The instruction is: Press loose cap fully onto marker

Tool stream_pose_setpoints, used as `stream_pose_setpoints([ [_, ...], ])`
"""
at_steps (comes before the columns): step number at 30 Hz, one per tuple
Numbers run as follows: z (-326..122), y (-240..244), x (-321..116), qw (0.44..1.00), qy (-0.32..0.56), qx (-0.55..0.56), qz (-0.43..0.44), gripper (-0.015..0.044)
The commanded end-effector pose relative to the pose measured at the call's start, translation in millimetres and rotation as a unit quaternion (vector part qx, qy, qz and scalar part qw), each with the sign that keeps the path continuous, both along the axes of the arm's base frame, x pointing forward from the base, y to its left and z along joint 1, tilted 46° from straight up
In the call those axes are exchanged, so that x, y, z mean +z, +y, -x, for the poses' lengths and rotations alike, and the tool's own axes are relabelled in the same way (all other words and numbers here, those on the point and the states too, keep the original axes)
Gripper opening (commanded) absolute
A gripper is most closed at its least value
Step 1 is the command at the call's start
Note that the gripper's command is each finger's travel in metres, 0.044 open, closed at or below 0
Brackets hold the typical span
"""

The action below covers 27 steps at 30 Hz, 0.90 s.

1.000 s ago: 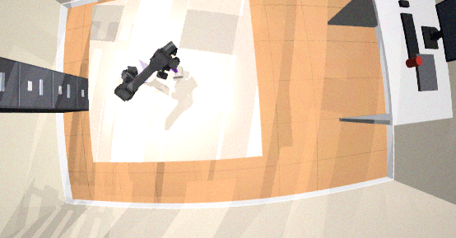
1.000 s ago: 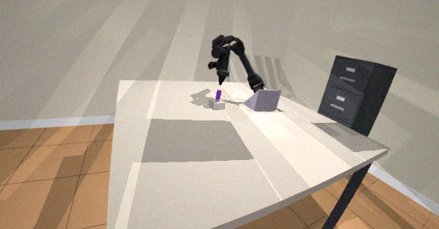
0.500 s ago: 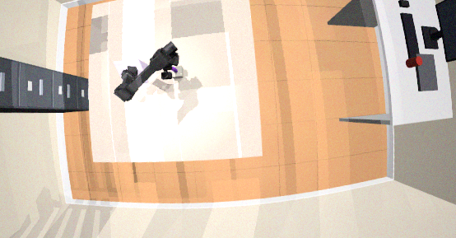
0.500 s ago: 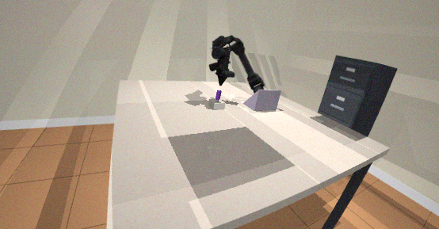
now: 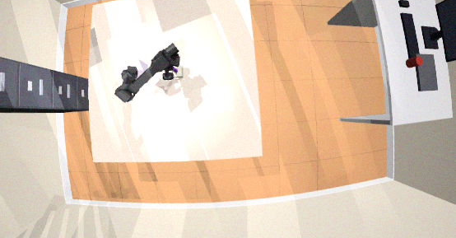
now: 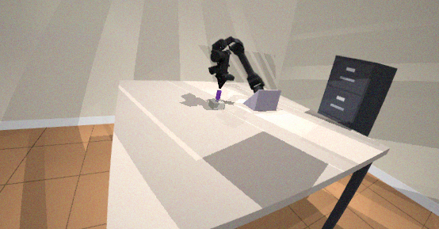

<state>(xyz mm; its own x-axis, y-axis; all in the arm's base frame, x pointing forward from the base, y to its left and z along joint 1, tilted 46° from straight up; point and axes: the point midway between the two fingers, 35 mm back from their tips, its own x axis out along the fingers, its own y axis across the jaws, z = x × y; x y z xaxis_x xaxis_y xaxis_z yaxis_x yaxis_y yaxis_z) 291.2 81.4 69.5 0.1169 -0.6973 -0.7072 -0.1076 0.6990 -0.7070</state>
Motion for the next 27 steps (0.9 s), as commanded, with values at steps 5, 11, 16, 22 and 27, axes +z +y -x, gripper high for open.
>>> stream_pose_setpoints([
  [5,-1.1,-8.8,-7.1,1.0,0.0,0.002,0.002,0.0],
  [11,-2.2,-14.8,-13.1,1.0,0.0,0.002,0.002,0.0],
  [16,-3.2,-11.1,-11.4,1.0,-0.003,0.002,-0.001,0.0],
  [22,-2.9,7.1,3.9,1.0,0.003,0.017,-0.003,0.0],
  [27,8.3,50.0,49.2,0.999,0.02,0.049,0.002,0.0],
])
